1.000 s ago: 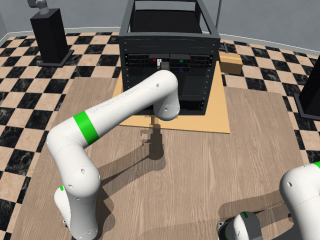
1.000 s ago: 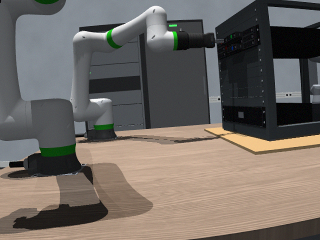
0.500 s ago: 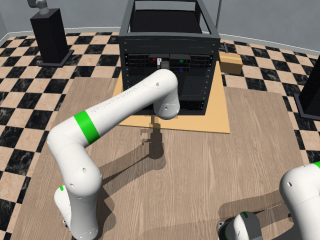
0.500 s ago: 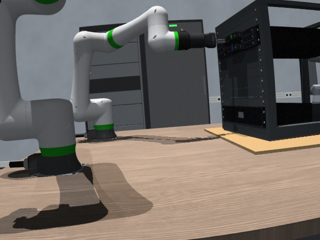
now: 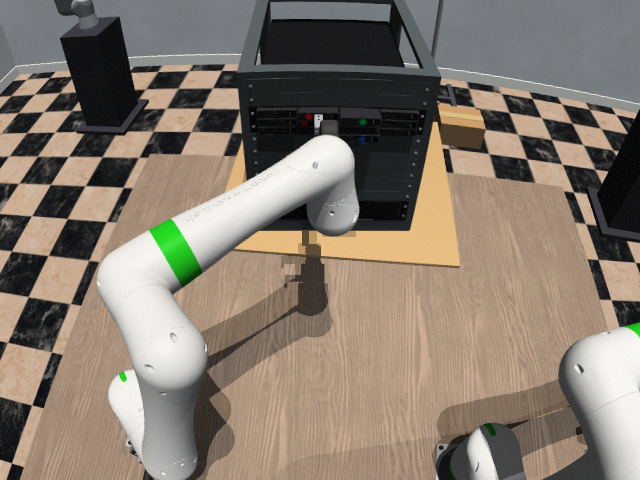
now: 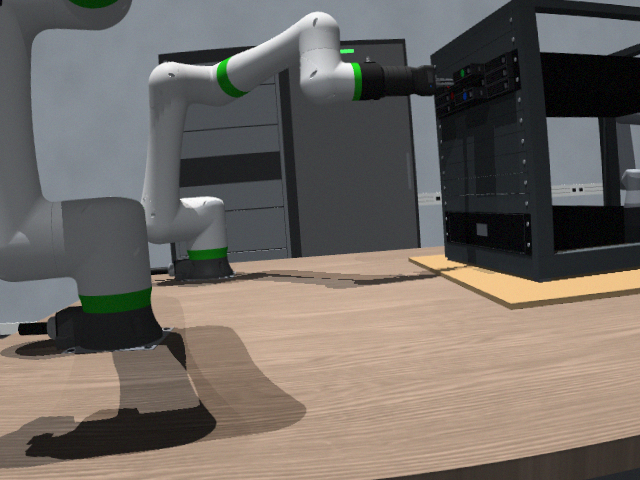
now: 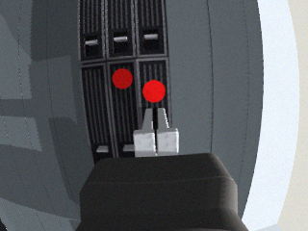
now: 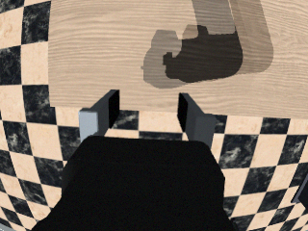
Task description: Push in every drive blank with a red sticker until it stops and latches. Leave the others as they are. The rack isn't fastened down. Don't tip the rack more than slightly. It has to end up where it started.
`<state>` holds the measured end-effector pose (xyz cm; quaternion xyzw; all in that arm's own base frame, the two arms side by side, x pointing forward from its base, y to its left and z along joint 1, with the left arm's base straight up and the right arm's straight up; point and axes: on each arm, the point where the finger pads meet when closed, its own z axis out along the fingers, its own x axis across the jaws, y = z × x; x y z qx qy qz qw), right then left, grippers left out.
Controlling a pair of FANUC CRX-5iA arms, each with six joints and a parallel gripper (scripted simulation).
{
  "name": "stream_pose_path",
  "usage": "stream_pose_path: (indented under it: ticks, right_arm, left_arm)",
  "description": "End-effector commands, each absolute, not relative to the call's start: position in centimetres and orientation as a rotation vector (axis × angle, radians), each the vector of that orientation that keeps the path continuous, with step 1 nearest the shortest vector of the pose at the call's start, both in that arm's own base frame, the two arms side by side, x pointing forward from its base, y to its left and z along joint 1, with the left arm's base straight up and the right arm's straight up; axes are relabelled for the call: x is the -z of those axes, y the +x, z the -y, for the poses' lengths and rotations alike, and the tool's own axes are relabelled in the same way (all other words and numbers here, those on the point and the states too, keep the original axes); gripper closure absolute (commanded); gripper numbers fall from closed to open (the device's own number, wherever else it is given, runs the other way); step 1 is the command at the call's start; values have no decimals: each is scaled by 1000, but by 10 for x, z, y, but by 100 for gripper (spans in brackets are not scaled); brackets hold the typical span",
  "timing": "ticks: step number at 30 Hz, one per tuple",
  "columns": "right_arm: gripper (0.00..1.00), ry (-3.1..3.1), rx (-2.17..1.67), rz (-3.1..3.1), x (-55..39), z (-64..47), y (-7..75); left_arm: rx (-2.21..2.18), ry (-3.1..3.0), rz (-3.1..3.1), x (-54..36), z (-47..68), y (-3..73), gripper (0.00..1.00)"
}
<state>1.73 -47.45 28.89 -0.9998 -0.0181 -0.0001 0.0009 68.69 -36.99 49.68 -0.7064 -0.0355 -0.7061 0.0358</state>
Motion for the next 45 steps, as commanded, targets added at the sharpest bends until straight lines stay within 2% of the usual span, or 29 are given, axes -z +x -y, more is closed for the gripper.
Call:
stream_pose_path:
  ticks: [1, 45]
  right_arm:
    - [0, -3141, 0, 57, -290, 475, 17]
    - [0, -3141, 0, 57, -290, 475, 17]
  left_arm:
    - [2172, -2169, 111, -499, 370, 687, 100]
    - [2172, -2169, 111, -499, 369, 696, 100]
